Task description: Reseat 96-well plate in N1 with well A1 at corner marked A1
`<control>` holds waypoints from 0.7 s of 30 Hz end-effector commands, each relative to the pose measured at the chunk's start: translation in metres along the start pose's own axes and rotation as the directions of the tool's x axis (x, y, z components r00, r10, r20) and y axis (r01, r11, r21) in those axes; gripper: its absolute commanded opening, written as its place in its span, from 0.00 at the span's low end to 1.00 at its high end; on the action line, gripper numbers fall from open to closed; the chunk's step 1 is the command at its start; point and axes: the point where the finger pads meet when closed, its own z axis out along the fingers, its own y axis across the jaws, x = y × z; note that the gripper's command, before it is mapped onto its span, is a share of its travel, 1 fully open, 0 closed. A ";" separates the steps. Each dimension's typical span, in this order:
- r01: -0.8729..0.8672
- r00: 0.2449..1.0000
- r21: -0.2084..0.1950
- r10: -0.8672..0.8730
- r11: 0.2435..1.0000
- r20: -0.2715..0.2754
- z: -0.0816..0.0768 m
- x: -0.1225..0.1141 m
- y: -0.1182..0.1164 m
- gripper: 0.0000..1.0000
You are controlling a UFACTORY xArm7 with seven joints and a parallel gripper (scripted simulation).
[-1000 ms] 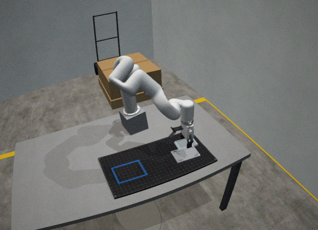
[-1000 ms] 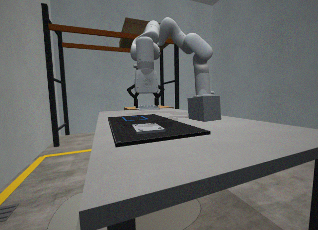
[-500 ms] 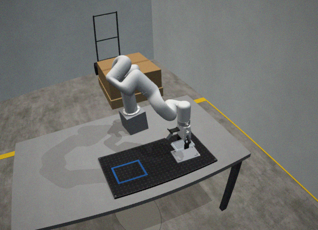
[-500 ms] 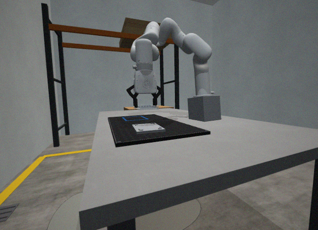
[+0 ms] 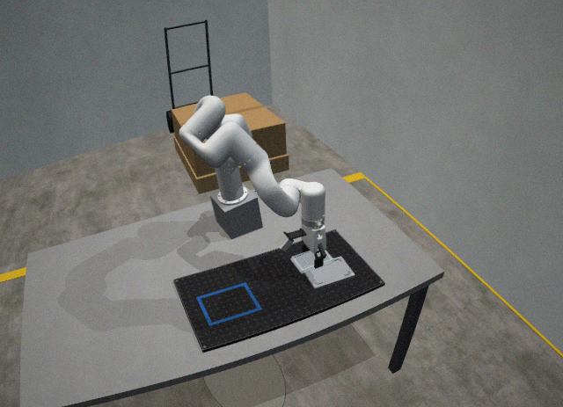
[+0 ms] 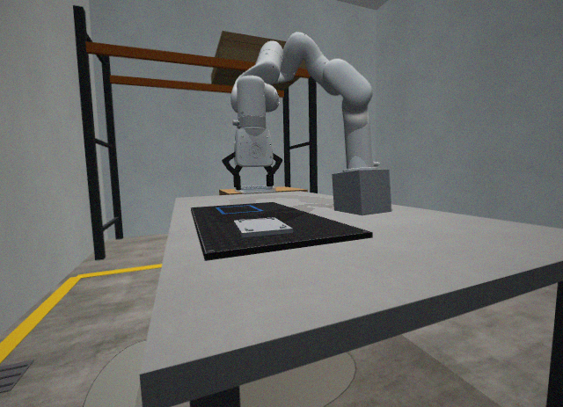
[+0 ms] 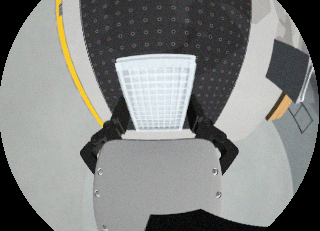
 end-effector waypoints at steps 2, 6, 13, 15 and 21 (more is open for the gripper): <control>0.001 1.000 0.004 -0.001 1.000 0.002 -0.001 0.020 0.000 0.00; 0.001 1.000 0.004 -0.001 1.000 0.002 -0.001 0.033 0.000 0.00; 0.001 1.000 0.004 -0.001 1.000 0.002 0.000 0.050 0.001 0.00; 0.001 1.000 0.004 -0.001 1.000 0.002 0.000 0.056 0.002 0.00; 0.001 1.000 0.004 -0.001 1.000 0.001 0.001 0.076 0.003 0.00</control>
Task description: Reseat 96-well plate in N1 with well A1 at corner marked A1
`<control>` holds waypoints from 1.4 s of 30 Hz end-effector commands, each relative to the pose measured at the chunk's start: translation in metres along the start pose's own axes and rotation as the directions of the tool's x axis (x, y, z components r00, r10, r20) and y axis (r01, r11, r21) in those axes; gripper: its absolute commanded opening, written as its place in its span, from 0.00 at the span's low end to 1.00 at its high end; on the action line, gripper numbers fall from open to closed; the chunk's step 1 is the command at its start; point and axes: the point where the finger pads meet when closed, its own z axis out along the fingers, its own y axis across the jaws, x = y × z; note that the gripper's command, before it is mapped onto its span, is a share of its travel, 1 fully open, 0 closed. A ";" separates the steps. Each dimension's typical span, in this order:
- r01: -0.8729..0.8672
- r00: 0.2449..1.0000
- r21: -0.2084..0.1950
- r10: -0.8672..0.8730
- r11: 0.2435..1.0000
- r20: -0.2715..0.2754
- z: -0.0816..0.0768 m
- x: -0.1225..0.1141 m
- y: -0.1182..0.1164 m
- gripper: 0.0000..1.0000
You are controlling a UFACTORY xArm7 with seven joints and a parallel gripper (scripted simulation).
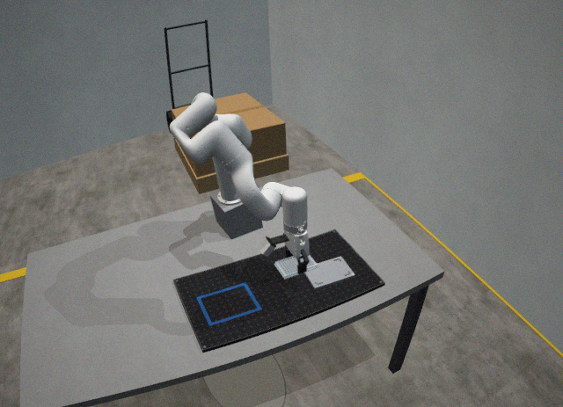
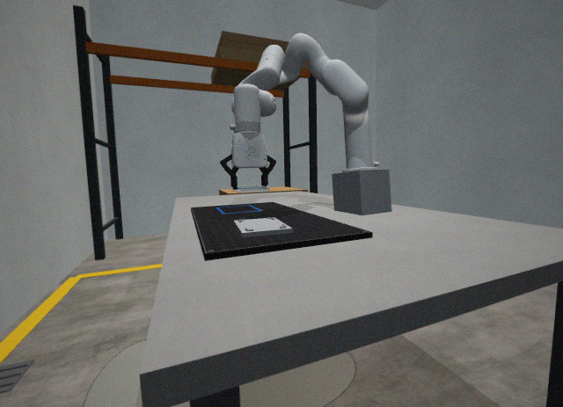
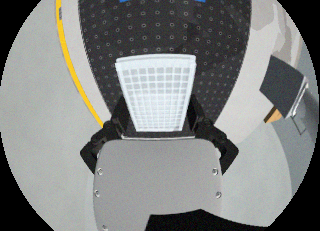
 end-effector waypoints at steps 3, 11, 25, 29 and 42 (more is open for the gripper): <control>0.000 1.000 0.004 0.000 1.000 0.001 -0.001 0.025 0.000 0.00; 0.000 1.000 0.004 0.000 1.000 0.001 0.000 0.045 0.001 0.00; 0.000 1.000 0.003 0.000 1.000 0.001 0.001 0.089 0.003 0.00; 0.000 1.000 0.003 0.000 1.000 0.000 0.002 0.099 0.004 0.00; 0.000 1.000 0.003 0.000 1.000 0.000 0.003 0.139 0.006 0.00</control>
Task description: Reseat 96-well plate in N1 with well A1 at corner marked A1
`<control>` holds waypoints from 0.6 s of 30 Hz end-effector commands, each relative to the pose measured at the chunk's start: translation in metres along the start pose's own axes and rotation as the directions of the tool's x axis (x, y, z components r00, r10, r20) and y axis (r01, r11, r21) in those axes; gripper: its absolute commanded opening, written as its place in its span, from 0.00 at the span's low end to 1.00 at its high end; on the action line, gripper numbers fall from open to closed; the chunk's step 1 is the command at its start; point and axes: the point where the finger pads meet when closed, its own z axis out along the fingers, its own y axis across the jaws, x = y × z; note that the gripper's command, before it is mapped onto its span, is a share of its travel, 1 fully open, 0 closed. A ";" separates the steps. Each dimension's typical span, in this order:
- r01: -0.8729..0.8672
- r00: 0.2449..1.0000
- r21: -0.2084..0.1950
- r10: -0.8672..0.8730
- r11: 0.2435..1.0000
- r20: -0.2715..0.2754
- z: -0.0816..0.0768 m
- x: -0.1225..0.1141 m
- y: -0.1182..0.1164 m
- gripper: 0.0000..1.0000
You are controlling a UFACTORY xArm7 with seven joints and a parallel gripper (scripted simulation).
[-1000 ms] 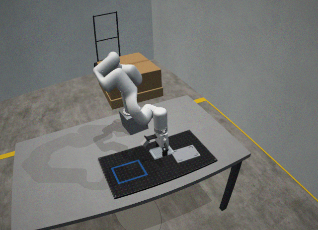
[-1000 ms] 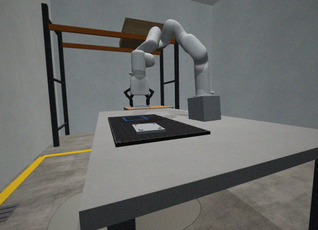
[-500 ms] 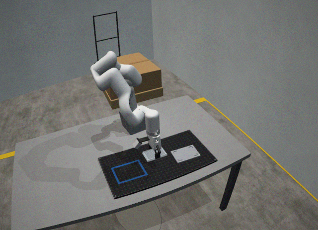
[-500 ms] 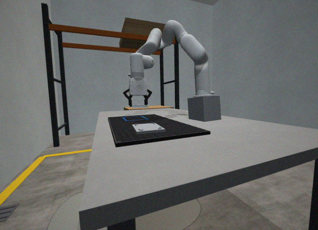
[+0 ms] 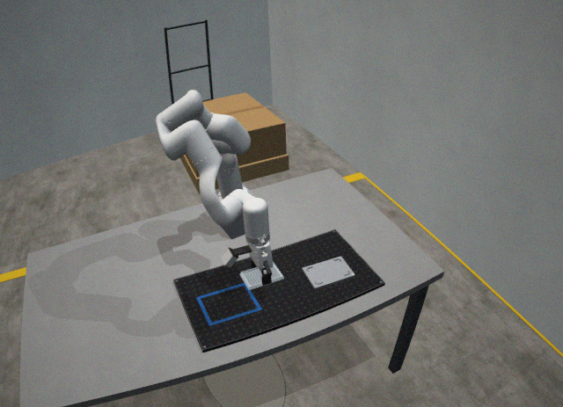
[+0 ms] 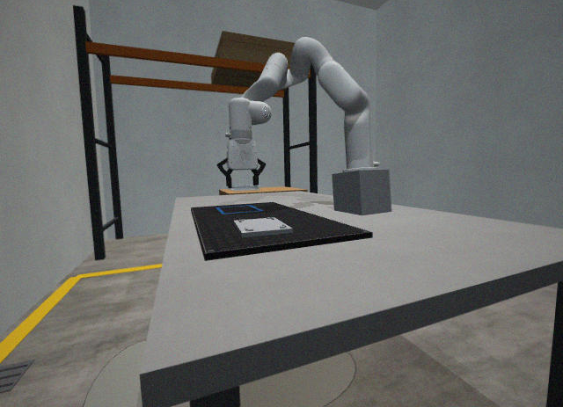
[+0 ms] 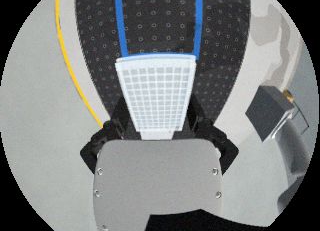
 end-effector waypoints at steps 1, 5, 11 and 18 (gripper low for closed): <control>0.001 1.000 0.003 -0.001 1.000 0.001 -0.001 0.013 -0.001 0.00; 0.001 1.000 0.003 -0.001 1.000 0.001 0.000 0.026 0.000 0.00; 0.001 1.000 0.003 -0.001 1.000 0.000 0.000 0.046 0.001 0.00; 0.001 1.000 0.003 -0.001 1.000 0.000 0.001 0.063 0.002 0.00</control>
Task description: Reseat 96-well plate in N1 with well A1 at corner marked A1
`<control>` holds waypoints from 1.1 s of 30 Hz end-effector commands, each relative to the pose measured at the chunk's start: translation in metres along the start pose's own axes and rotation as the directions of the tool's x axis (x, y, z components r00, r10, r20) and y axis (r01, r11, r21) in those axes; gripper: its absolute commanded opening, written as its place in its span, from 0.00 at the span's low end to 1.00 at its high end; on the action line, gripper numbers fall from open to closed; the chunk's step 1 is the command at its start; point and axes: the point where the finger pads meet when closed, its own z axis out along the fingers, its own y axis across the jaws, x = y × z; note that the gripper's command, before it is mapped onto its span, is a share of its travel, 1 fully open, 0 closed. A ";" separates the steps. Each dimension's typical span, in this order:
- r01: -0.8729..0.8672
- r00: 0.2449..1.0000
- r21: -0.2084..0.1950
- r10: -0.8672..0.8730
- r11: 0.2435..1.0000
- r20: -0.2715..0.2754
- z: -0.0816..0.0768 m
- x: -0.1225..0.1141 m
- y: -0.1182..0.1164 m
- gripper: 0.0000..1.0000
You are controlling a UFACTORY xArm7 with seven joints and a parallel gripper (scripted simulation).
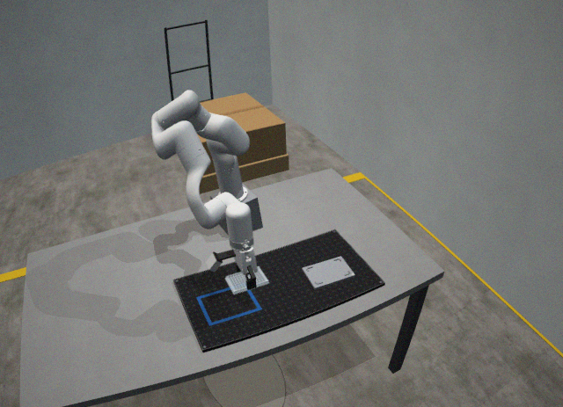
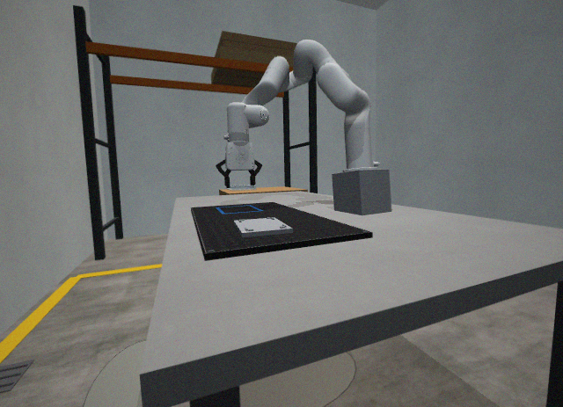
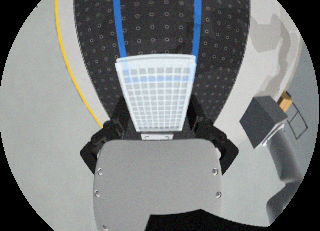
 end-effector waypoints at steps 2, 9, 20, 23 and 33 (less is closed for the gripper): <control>0.002 1.000 0.003 -0.002 1.000 0.000 -0.001 0.016 -0.001 0.00; 0.002 1.000 0.003 -0.002 1.000 0.000 0.000 0.039 0.000 0.00; 0.002 1.000 0.003 -0.002 1.000 0.000 0.001 0.069 0.002 0.00; 0.002 1.000 0.003 -0.002 1.000 0.000 0.001 0.079 0.003 0.00; 0.002 1.000 0.003 -0.002 1.000 0.000 0.001 0.079 0.003 0.00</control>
